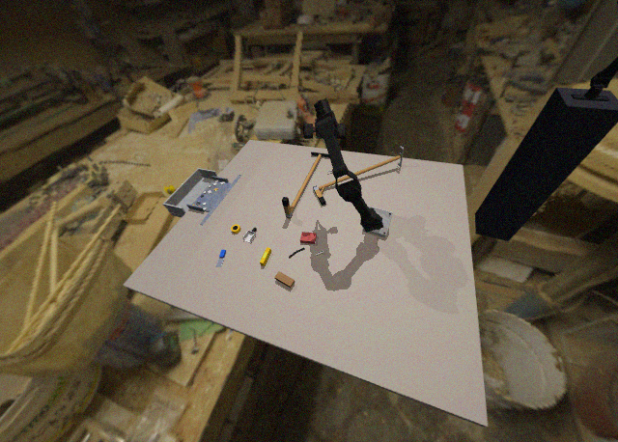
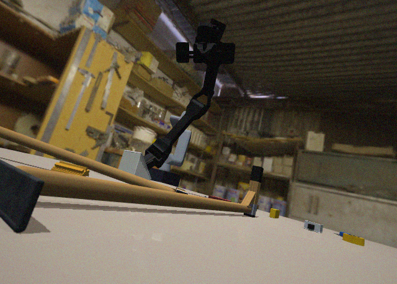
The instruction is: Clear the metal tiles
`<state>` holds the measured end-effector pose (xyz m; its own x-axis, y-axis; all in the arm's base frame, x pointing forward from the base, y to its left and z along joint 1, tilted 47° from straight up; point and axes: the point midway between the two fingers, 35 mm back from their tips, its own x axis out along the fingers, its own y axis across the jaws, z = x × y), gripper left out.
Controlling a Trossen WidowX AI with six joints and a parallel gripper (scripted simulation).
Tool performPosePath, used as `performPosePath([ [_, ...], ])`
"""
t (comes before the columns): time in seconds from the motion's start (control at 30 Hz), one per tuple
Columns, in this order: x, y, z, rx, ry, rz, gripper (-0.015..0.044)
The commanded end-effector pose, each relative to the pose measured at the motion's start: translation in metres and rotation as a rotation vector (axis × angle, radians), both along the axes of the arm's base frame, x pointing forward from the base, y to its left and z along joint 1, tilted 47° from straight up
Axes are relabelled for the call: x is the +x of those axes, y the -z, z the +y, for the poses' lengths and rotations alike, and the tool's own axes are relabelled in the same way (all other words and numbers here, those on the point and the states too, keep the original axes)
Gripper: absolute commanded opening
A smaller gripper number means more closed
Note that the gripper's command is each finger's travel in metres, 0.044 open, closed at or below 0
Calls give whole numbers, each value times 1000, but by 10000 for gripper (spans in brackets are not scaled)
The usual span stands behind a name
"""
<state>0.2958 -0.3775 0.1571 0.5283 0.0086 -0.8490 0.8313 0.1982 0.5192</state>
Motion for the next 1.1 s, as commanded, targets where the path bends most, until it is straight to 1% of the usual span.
performPosePath([
  [0.0,12,15,10,18,-76,-4,0],
  [1.07,78,79,82,68,-532,-95,0],
])
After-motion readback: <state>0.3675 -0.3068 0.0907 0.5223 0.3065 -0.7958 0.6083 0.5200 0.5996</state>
